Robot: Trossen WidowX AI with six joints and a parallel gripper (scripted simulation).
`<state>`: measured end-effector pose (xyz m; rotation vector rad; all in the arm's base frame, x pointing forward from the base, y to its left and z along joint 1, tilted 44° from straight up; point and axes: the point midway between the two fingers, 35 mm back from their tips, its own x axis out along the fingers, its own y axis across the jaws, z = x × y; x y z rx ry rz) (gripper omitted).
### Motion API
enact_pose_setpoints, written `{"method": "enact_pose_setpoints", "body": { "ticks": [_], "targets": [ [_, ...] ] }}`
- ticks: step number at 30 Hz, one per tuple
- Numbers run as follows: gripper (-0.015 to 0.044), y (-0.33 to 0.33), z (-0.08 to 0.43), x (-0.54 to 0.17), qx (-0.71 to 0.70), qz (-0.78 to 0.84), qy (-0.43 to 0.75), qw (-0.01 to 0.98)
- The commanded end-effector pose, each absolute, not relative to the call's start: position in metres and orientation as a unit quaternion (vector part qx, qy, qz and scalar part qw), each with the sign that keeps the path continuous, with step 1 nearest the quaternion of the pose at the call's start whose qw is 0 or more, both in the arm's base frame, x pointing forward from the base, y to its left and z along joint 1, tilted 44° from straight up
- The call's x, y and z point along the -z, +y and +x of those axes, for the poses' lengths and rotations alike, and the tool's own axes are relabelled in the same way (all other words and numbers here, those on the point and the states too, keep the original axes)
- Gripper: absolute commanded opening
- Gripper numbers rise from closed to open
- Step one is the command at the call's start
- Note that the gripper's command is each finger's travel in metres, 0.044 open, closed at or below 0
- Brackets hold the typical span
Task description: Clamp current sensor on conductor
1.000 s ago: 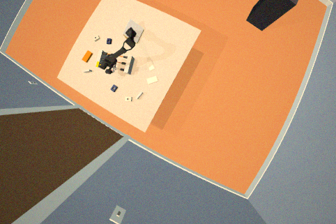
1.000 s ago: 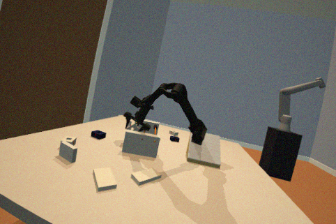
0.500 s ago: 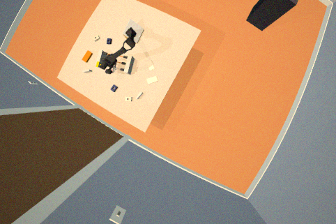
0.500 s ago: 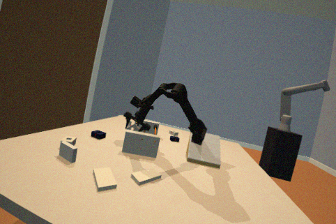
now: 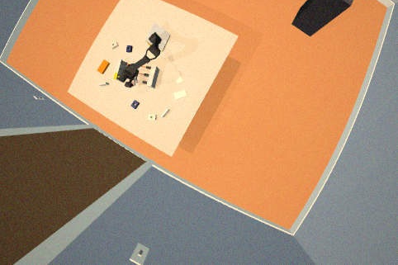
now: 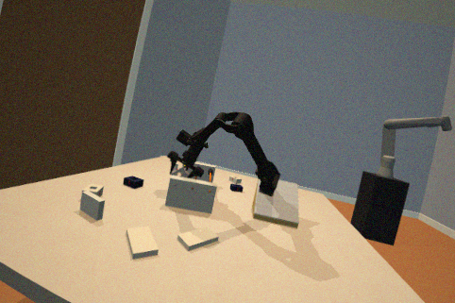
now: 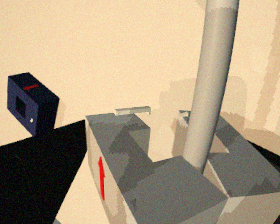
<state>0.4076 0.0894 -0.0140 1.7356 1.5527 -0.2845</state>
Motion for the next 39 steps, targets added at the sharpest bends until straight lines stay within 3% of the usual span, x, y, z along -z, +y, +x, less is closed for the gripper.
{"method": "enact_pose_setpoints", "body": {
  "ticks": [1, 39],
  "targets": [
    [0.0, 0.089, 0.408, 0.014, 0.113, 0.68, 0.612, 0.387],
    [0.0, 0.082, 0.405, 0.006, 0.182, 0.559, 0.727, 0.355]
  ]
}}
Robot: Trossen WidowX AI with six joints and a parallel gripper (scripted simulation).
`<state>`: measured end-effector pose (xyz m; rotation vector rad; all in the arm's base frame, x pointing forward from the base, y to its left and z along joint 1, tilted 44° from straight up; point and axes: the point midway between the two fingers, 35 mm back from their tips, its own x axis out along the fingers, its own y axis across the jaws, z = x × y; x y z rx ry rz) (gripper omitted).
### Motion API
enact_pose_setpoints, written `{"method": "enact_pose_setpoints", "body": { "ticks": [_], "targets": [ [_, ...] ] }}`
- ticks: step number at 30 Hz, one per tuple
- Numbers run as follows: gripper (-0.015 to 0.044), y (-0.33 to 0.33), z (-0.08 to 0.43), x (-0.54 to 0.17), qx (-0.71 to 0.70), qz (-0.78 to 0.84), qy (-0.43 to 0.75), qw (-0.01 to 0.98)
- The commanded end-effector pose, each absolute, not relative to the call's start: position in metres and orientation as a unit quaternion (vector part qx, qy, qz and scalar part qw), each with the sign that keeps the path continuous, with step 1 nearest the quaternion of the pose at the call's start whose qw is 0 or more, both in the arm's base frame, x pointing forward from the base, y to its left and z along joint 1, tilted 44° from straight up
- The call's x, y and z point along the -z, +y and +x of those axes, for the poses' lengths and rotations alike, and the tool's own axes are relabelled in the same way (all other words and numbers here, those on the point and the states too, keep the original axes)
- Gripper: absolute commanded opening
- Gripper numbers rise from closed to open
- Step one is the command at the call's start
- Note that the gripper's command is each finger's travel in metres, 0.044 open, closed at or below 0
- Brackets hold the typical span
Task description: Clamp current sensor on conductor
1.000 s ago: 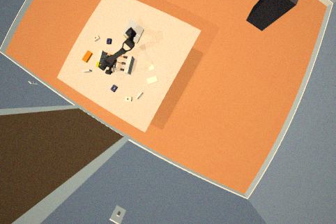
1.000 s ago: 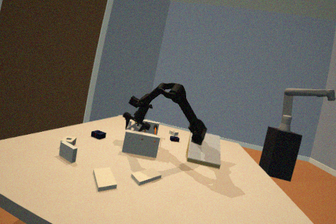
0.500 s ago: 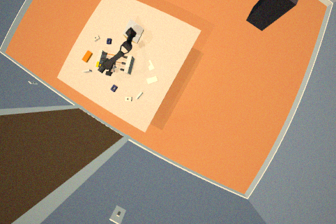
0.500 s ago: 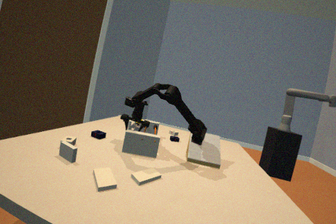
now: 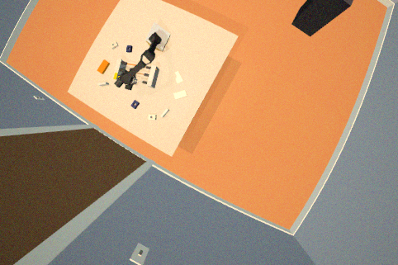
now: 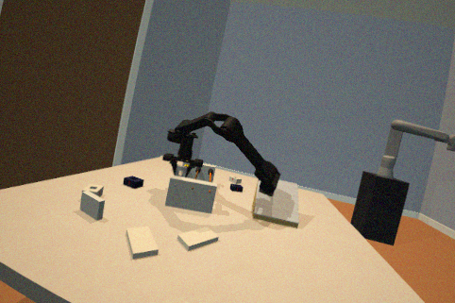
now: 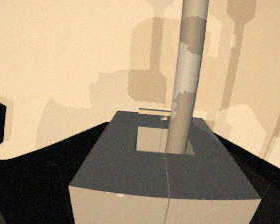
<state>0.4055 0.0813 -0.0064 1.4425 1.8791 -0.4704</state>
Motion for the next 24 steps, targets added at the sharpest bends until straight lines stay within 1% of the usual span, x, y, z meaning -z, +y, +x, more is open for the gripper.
{"method": "enact_pose_setpoints", "body": {
  "ticks": [1, 24],
  "targets": [
    [0.0, 0.0818, 0.4054, 0.0065, 0.182, 0.559, 0.727, 0.355],
    [0.0, 0.0793, 0.3982, 0.0076, 0.182, 0.558, 0.728, 0.355]
  ]
}}
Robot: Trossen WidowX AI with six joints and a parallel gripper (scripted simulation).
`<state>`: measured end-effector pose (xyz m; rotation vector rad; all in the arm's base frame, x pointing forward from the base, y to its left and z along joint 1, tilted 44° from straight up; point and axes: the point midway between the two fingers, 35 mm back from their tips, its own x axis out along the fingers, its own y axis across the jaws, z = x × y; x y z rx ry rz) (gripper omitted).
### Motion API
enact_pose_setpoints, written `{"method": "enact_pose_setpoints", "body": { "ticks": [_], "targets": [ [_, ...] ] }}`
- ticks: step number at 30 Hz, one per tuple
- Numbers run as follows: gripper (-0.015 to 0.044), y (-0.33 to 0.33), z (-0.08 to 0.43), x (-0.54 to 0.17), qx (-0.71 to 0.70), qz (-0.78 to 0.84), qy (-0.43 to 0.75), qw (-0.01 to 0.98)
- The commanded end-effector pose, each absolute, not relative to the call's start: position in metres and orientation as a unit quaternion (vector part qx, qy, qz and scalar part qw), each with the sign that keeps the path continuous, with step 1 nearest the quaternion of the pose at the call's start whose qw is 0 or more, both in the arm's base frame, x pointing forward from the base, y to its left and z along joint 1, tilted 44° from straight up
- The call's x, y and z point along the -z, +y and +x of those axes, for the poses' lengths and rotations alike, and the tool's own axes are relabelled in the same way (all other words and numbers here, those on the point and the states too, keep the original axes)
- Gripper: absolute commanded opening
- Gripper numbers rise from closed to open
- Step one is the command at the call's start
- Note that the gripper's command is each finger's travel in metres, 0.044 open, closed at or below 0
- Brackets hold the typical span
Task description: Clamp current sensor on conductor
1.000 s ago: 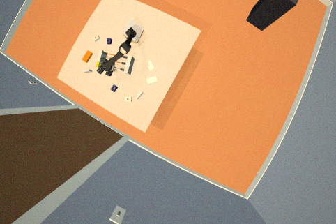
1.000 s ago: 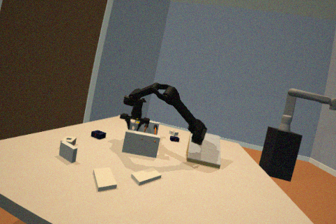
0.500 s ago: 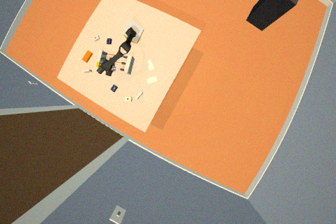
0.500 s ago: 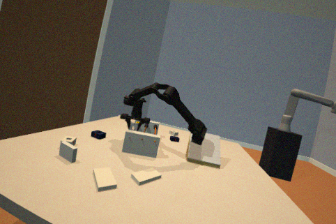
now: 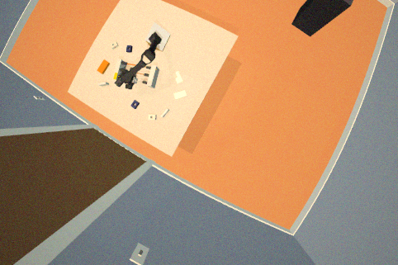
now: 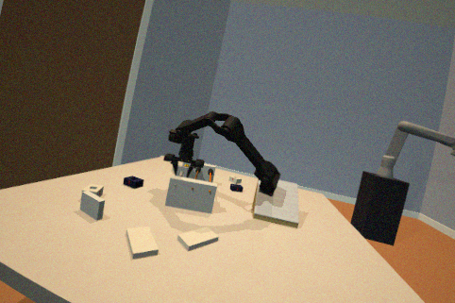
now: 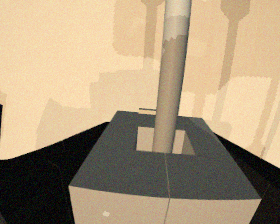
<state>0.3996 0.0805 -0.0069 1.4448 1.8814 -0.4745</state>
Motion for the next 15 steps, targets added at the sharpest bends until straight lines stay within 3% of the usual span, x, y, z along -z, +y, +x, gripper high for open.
{"method": "enact_pose_setpoints", "body": {
  "ticks": [1, 14, 15],
  "targets": [
    [0.0, 0.079, 0.398, 0.008, 0.182, 0.558, 0.728, 0.355],
    [0.0, 0.09, 0.397, 0.017, 0.183, 0.559, 0.728, 0.353],
    [0.0026, 0.088, 0.399, 0.013, 0.18, 0.556, 0.728, 0.359]
  ]
}}
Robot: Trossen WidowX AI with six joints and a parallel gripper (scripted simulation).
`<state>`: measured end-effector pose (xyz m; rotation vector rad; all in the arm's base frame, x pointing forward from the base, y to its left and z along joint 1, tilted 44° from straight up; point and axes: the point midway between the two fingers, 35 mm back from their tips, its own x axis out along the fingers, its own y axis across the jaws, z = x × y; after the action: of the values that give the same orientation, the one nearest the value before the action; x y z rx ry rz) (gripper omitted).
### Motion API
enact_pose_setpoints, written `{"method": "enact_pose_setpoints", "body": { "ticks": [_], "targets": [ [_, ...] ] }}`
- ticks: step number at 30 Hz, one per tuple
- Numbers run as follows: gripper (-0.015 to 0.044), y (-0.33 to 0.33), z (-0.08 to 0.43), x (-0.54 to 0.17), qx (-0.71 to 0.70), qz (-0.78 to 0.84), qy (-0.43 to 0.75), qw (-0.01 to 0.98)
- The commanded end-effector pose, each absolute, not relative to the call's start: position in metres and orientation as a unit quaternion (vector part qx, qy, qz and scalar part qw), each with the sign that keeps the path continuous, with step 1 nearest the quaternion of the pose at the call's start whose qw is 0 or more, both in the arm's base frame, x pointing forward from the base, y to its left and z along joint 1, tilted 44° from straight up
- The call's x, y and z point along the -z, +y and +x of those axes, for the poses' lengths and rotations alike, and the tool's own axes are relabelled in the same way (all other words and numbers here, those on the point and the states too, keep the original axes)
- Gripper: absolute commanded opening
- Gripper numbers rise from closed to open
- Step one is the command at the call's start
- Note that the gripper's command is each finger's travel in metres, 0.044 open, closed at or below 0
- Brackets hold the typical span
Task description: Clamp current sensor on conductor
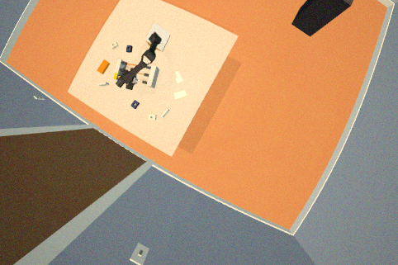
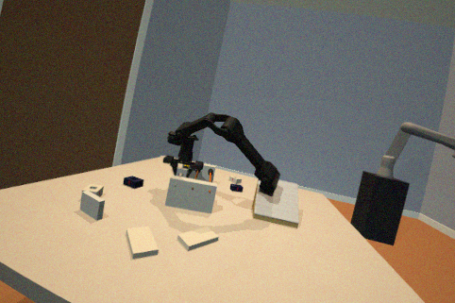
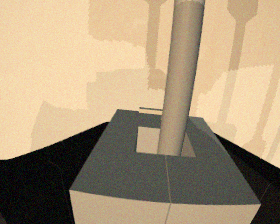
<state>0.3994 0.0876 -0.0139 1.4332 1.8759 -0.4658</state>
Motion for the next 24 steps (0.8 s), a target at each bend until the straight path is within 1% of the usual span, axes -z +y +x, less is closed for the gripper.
{"method": "enact_pose_setpoints", "body": {
  "ticks": [1, 8, 9, 24],
  "targets": [
    [0.0053, 0.0876, 0.3993, 0.0135, 0.18, 0.556, 0.728, 0.359],
    [0.0236, 0.0876, 0.3993, 0.0135, 0.18, 0.556, 0.728, 0.359],
    [0.0255, 0.0876, 0.3993, 0.0135, 0.18, 0.556, 0.728, 0.359],
    [0.0255, 0.0876, 0.3993, 0.0135, 0.18, 0.556, 0.728, 0.359]
  ]
}}
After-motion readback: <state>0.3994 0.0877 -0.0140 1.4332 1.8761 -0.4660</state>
